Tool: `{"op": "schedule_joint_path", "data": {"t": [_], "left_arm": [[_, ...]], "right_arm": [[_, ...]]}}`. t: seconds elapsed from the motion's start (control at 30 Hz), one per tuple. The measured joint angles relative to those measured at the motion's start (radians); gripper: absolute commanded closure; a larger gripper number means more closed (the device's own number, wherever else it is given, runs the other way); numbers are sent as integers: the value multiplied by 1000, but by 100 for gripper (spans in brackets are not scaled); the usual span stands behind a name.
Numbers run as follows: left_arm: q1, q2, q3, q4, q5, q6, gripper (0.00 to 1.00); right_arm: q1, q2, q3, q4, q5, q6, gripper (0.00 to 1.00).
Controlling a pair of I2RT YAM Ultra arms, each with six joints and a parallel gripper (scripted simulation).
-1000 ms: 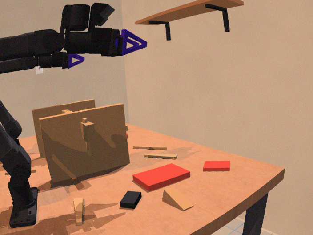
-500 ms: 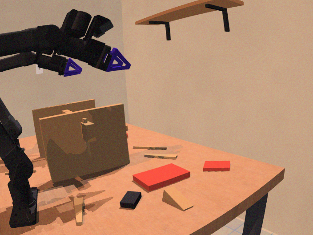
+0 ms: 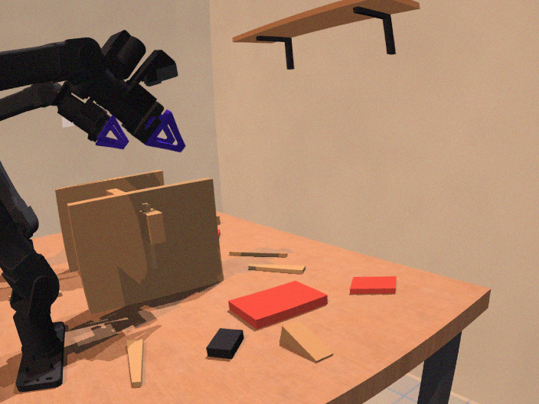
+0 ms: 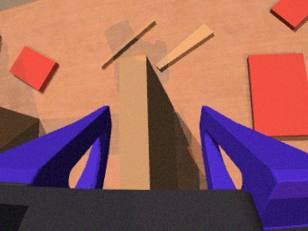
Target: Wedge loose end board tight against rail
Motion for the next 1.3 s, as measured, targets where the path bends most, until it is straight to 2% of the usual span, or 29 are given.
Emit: {"op": "schedule_joint_path", "data": {"t": [0.7, 1.3], "left_arm": [[-180, 48, 127, -550, -100, -226, 46], [-190, 48, 129, -584, -107, -241, 46]], "right_arm": [[379, 74, 146, -546, 119, 280, 47], [401, 75, 157, -584, 130, 302, 47]]}}
